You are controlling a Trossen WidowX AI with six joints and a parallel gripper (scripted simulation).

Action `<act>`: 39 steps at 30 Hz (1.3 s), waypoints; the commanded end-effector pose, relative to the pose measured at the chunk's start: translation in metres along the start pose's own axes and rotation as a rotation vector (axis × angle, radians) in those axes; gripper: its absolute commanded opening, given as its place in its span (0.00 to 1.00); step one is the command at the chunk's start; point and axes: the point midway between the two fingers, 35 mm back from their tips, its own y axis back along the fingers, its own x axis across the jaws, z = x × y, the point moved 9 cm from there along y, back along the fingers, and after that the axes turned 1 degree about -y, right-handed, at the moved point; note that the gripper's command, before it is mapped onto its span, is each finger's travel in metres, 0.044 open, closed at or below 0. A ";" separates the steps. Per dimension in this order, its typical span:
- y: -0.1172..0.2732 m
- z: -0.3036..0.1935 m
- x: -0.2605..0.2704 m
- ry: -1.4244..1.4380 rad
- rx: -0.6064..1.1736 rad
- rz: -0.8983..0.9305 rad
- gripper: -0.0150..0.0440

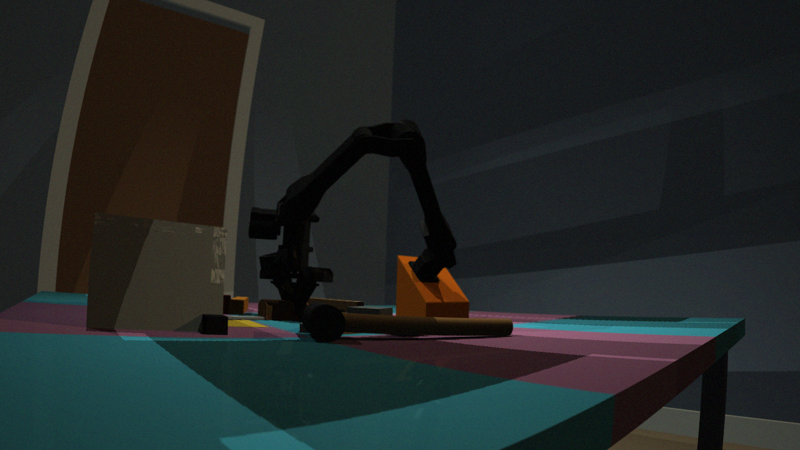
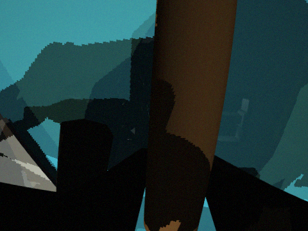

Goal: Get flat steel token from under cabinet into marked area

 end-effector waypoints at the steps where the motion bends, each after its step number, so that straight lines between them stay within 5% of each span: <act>1: -0.001 -0.007 0.000 0.001 0.004 0.001 0.25; 39: -0.001 -0.060 -0.004 -0.001 0.006 -0.001 0.25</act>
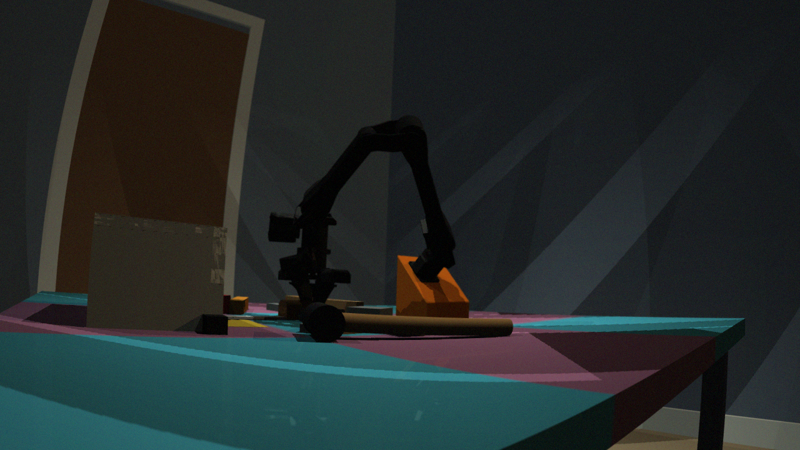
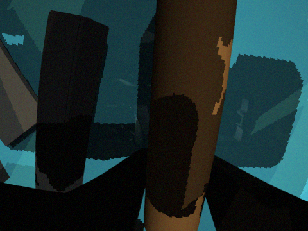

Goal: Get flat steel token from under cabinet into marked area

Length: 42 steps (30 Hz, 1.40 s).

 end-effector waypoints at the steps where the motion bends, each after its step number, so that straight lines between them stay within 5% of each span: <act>1: -0.001 -0.008 0.000 0.000 0.004 0.001 0.25; 36: 0.004 -0.031 -0.014 -0.003 0.005 0.000 0.25; 42: 0.002 -0.030 -0.012 -0.001 0.007 0.001 0.52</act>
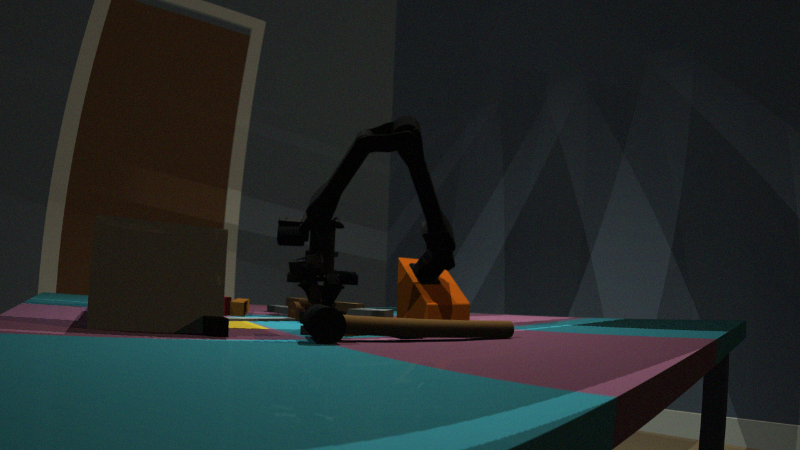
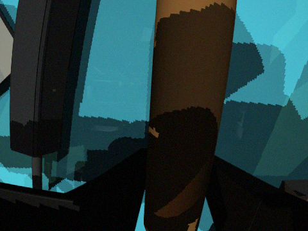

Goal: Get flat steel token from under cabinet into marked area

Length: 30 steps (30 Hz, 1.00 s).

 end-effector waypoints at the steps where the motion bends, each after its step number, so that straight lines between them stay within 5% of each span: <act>1: 0.000 0.000 0.000 0.000 0.000 0.000 0.57; 6: 0.000 0.000 0.000 0.000 0.000 0.000 0.59; 9: 0.000 0.000 0.000 0.000 -0.002 -0.001 0.71; 23: -0.003 0.000 0.000 -0.002 -0.002 0.000 0.71; 30: -0.001 -0.001 0.000 0.002 0.000 -0.002 0.47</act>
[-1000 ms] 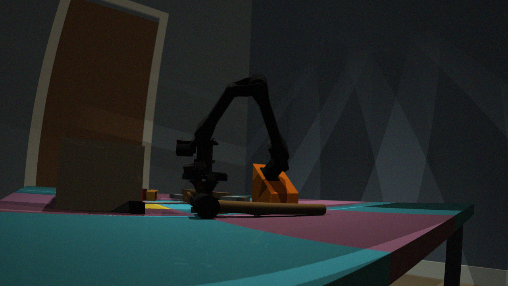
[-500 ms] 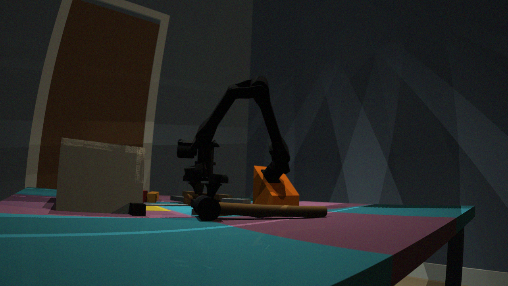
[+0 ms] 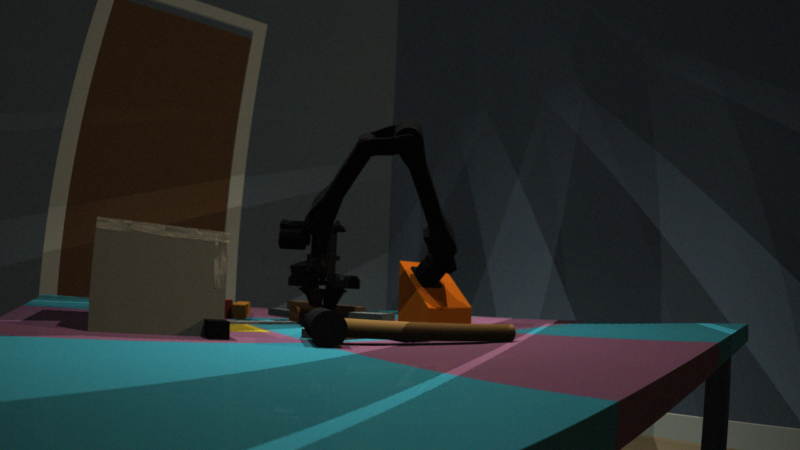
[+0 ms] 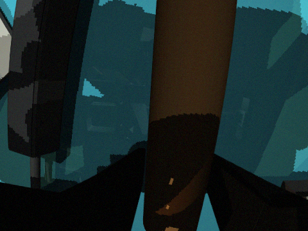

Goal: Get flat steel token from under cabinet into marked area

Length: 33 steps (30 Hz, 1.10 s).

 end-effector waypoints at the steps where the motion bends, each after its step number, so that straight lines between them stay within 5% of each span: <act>1: 0.000 0.000 0.000 0.000 0.000 0.000 0.45; 6: 0.000 0.000 0.000 0.000 0.000 0.000 0.40; 10: 0.000 0.000 0.000 0.000 0.000 0.000 0.25; 33: 0.000 0.029 0.000 0.000 -0.003 0.002 0.25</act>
